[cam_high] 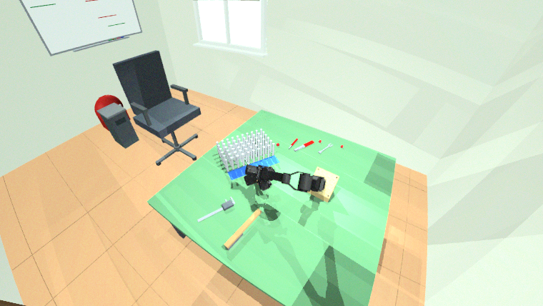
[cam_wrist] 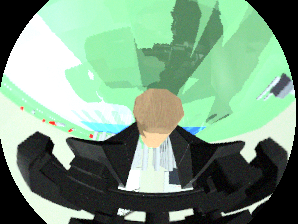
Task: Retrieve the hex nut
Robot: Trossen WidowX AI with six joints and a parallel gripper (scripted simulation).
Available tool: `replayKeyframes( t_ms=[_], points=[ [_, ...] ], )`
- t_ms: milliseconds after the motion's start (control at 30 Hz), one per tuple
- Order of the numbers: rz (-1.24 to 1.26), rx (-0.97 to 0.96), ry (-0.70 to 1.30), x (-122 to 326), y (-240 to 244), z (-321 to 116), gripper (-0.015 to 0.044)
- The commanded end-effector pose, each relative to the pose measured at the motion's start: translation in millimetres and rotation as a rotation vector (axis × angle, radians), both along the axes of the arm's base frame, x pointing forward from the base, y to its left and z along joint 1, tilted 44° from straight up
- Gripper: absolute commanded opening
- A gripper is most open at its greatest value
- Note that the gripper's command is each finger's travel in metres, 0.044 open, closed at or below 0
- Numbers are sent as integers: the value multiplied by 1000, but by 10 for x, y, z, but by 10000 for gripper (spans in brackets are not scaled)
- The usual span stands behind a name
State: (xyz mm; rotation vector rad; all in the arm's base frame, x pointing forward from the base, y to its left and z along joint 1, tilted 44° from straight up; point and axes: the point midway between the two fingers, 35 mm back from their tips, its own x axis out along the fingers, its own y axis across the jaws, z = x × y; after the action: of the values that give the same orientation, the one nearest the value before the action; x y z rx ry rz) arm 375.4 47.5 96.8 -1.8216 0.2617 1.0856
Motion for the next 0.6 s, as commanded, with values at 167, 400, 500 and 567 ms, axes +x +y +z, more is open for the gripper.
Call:
replayKeyframes(
  t_ms=[167,400,500,567],
  points=[
    [0,-3,-13,76,-51,12,0],
    [0,-4,-13,115,-77,-2,0],
    [0,-4,-13,131,-88,-8,0],
    [0,-4,-14,142,-96,-12,0]
  ],
)
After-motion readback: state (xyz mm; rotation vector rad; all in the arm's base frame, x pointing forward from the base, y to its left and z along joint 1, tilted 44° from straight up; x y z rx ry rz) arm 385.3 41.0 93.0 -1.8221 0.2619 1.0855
